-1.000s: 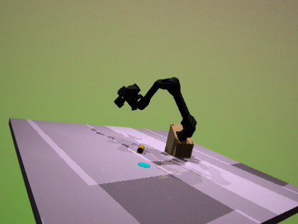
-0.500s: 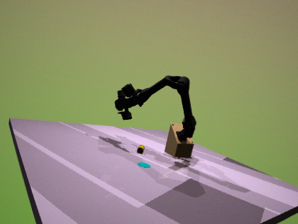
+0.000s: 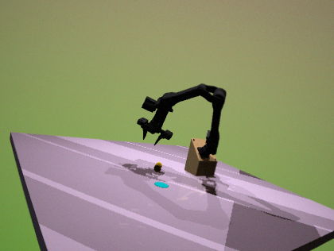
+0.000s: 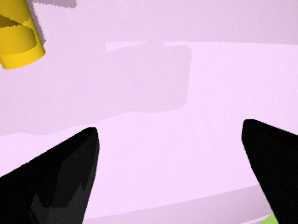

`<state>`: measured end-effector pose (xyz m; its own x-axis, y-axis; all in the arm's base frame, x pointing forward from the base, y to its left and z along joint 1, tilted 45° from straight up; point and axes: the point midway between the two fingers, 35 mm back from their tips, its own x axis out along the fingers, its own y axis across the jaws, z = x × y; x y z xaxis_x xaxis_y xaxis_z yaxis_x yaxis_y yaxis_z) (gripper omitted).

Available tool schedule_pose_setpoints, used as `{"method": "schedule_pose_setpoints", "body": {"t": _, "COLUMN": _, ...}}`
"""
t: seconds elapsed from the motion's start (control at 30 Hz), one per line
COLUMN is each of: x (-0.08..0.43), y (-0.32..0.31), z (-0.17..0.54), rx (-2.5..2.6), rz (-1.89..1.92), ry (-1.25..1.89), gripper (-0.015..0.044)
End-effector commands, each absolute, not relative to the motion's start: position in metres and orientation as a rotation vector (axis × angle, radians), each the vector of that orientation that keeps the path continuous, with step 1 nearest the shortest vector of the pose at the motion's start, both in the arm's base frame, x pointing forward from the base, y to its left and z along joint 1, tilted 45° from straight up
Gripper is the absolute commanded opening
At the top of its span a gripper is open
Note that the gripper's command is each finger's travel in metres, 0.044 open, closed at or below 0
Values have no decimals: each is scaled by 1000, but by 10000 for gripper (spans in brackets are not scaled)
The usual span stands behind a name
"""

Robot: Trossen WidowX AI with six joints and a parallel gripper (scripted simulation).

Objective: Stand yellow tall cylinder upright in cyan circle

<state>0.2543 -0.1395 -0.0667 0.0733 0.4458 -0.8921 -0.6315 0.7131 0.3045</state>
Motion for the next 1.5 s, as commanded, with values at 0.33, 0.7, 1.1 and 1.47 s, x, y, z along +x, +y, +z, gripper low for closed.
{"method": "schedule_pose_setpoints", "body": {"t": 0.33, "x": 247, "y": -70, "z": -5, "rx": -41, "rz": 1079, "ry": 1063, "gripper": 309}}
{"method": "schedule_pose_setpoints", "body": {"t": 0.7, "x": 251, "y": 1, "z": -75, "rx": -36, "rz": 1083, "ry": 1058, "gripper": 309}}
{"method": "schedule_pose_setpoints", "body": {"t": 1.1, "x": 251, "y": 1, "z": -75, "rx": -36, "rz": 1083, "ry": 1058, "gripper": 105}}
{"method": "schedule_pose_setpoints", "body": {"t": 1.47, "x": 253, "y": -16, "z": -60, "rx": -30, "rz": 1077, "ry": 1068, "gripper": 105}}
